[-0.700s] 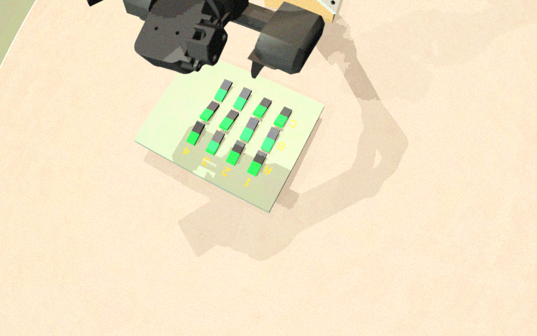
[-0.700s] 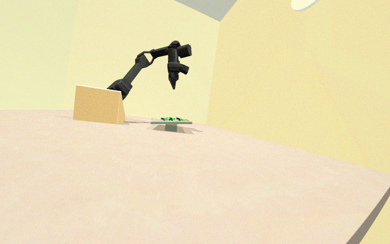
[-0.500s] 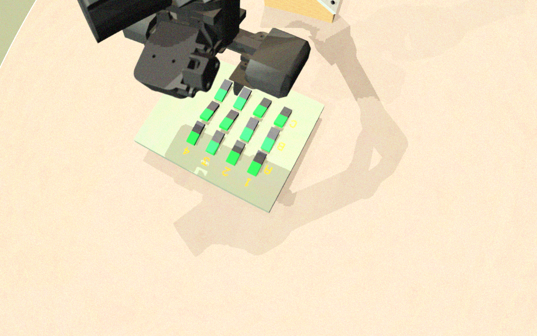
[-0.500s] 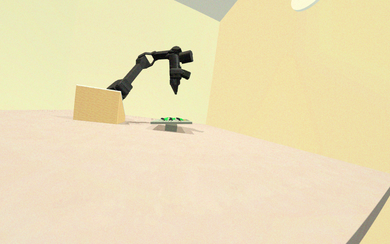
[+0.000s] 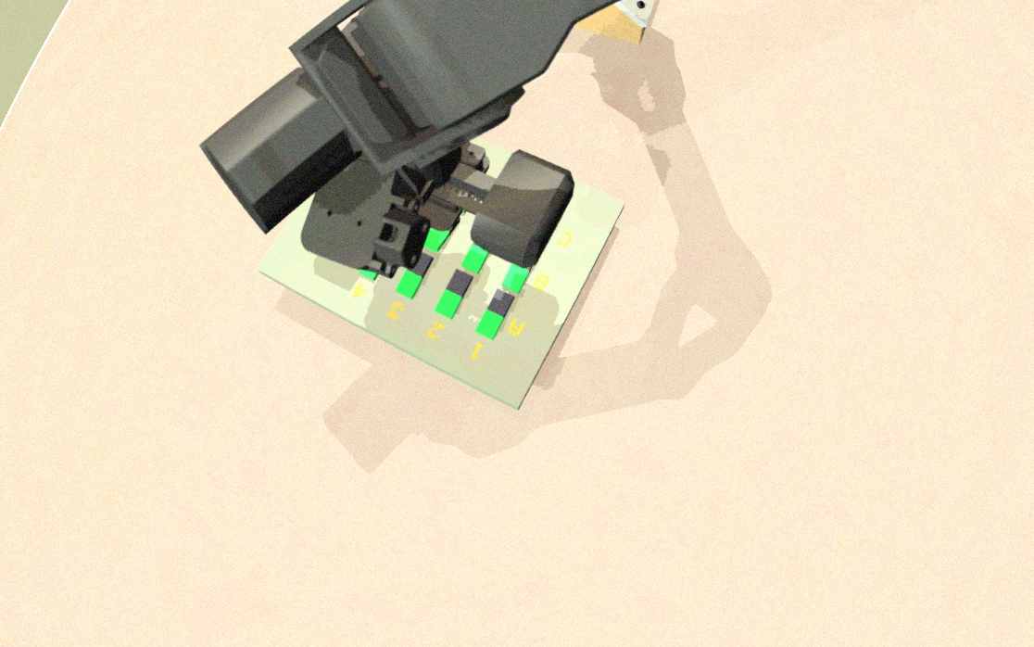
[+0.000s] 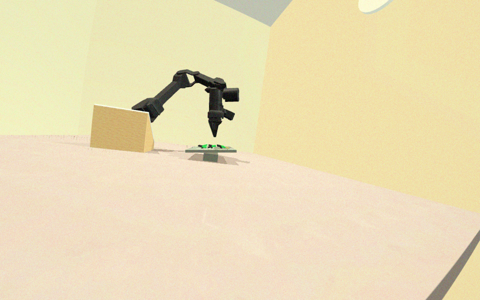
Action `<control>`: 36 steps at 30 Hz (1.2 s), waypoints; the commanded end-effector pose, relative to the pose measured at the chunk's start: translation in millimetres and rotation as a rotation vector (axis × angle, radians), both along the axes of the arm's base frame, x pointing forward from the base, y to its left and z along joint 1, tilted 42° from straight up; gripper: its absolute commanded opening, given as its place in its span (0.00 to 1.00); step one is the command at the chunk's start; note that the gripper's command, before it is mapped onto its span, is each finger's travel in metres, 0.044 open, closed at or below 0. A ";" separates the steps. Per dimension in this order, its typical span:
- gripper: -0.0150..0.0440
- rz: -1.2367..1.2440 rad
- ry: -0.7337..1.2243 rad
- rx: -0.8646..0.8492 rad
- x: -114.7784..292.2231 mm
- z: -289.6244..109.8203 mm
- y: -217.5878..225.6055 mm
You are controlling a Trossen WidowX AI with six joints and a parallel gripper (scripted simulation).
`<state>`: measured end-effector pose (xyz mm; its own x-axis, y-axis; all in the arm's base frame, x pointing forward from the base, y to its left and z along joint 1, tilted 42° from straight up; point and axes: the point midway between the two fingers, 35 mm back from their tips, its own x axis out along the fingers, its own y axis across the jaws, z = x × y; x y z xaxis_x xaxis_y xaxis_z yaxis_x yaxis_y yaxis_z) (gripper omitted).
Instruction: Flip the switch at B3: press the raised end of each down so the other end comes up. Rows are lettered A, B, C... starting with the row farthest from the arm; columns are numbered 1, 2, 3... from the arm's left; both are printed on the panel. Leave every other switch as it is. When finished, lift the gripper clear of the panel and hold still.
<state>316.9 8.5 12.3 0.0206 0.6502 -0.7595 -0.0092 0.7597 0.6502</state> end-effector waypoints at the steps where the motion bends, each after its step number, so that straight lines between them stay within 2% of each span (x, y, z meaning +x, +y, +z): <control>1: 0.25 -0.002 0.017 0.007 -2.3 -7.7 5.3; 18: 0.25 -0.002 0.016 0.008 -1.5 -25.5 21.1; 36: 0.25 -0.002 0.016 0.008 -1.5 -25.7 21.3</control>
